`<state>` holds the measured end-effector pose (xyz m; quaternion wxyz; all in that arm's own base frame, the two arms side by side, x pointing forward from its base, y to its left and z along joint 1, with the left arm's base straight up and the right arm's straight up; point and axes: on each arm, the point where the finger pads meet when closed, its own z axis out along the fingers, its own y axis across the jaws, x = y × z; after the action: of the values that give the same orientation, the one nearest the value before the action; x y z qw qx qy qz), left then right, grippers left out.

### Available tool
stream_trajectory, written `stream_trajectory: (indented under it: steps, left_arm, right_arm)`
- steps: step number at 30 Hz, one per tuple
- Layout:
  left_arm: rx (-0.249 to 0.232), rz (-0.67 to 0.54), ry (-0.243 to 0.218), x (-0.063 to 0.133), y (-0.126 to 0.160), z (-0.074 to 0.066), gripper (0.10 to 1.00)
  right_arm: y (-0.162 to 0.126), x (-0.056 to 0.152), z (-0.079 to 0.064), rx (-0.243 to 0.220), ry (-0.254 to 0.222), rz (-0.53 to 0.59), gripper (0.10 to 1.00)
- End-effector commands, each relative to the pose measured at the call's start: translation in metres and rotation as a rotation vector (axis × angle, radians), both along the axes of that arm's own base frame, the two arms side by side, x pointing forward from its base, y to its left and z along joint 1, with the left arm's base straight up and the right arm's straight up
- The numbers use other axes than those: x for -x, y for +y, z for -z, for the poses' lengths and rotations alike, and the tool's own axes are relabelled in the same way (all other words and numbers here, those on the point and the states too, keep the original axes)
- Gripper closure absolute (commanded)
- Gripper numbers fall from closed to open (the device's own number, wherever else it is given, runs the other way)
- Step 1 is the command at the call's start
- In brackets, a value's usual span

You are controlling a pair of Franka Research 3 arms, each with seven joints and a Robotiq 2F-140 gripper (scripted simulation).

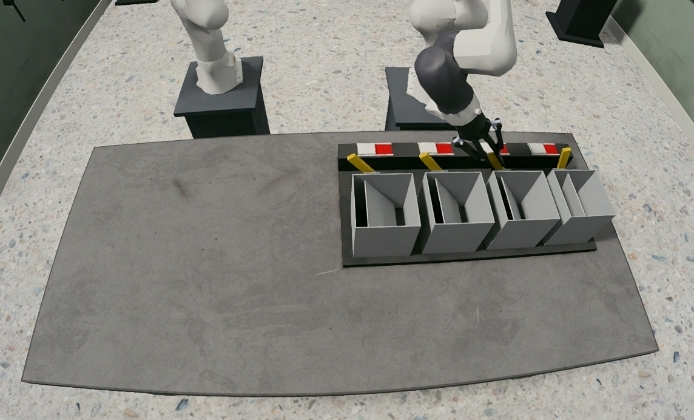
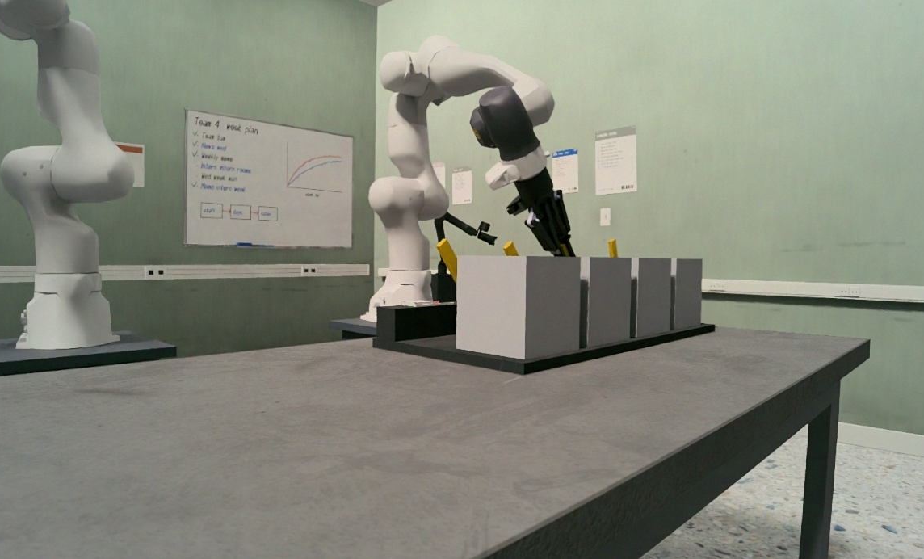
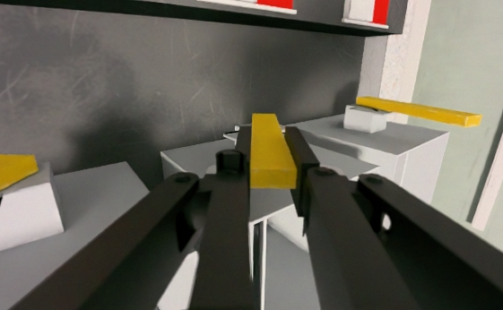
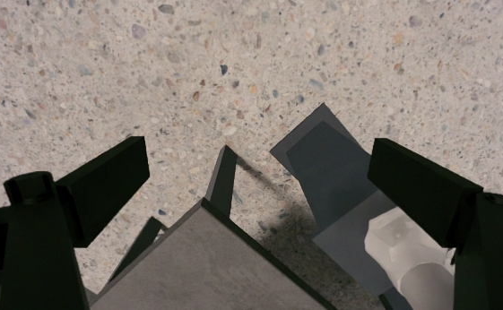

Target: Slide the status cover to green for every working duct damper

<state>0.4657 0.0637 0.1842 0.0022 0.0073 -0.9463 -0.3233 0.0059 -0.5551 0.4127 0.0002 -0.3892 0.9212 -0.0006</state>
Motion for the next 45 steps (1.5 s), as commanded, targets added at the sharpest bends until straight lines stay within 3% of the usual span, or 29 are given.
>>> stream_trajectory:
  steps: [1, 12, 27, 38, 40, 45]
  left_arm:
    - [-0.005, -0.009, 0.000, 0.002, 0.001, 0.001, 0.859]
    - [-0.005, -0.009, 0.000, 0.002, 0.001, 0.001, 0.795]
    - [-0.005, -0.009, 0.000, 0.002, 0.000, 0.000, 0.795]
    - [-0.005, -0.009, 0.000, 0.001, -0.022, -0.029, 0.795]
    - [-0.005, -0.009, 0.000, 0.001, -0.022, -0.029, 0.795]
    - [-0.005, -0.009, 0.000, 0.001, -0.036, -0.046, 0.795]
  right_arm:
    - [0.001, 0.000, 0.000, -0.001, 0.001, 0.004, 0.098]
    - [0.001, 0.000, 0.000, -0.001, 0.001, 0.004, 0.098]
    - [0.001, 0.000, 0.000, -0.001, 0.001, 0.004, 0.098]
    - [0.001, 0.000, 0.000, -0.001, 0.001, 0.004, 0.098]
    - [0.001, 0.000, 0.000, -0.001, 0.001, 0.004, 0.098]
    - [0.001, 0.000, 0.000, -0.001, 0.001, 0.004, 0.098]
